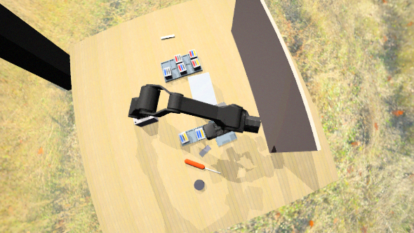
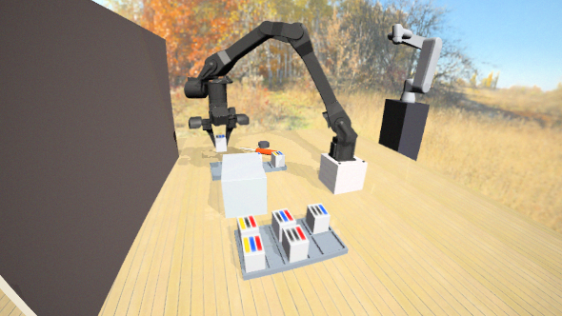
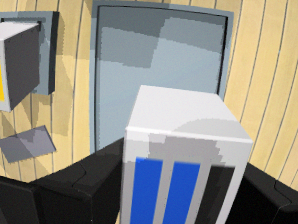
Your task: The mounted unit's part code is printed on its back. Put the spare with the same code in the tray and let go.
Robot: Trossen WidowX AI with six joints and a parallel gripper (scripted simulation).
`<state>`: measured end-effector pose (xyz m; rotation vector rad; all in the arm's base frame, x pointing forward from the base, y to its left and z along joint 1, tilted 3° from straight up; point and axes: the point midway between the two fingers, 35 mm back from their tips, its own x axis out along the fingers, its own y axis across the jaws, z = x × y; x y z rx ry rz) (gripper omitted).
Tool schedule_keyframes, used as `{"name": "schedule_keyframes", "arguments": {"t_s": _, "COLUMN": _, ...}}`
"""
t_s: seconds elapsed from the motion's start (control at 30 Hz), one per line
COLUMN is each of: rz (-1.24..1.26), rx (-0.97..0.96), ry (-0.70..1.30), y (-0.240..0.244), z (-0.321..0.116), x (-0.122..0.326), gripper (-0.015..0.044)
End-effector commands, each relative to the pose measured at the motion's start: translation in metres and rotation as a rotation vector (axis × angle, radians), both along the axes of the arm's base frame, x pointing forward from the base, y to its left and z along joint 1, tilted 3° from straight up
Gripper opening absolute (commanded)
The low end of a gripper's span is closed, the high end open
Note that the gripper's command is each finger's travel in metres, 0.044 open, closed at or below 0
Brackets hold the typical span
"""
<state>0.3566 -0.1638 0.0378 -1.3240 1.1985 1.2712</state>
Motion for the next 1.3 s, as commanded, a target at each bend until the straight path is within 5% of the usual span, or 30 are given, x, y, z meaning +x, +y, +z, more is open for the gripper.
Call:
{"name": "schedule_keyframes", "arguments": {"t_s": 0.0, "rz": 0.004, "rx": -0.002, "ry": 0.005, "y": -0.001, "z": -0.007, "x": -0.001, "gripper": 0.0000}}
{"name": "schedule_keyframes", "arguments": {"t_s": 1.27, "rz": 0.004, "rx": -0.002, "ry": 0.006, "y": -0.001, "z": -0.045, "x": -0.006, "gripper": 0.0000}}
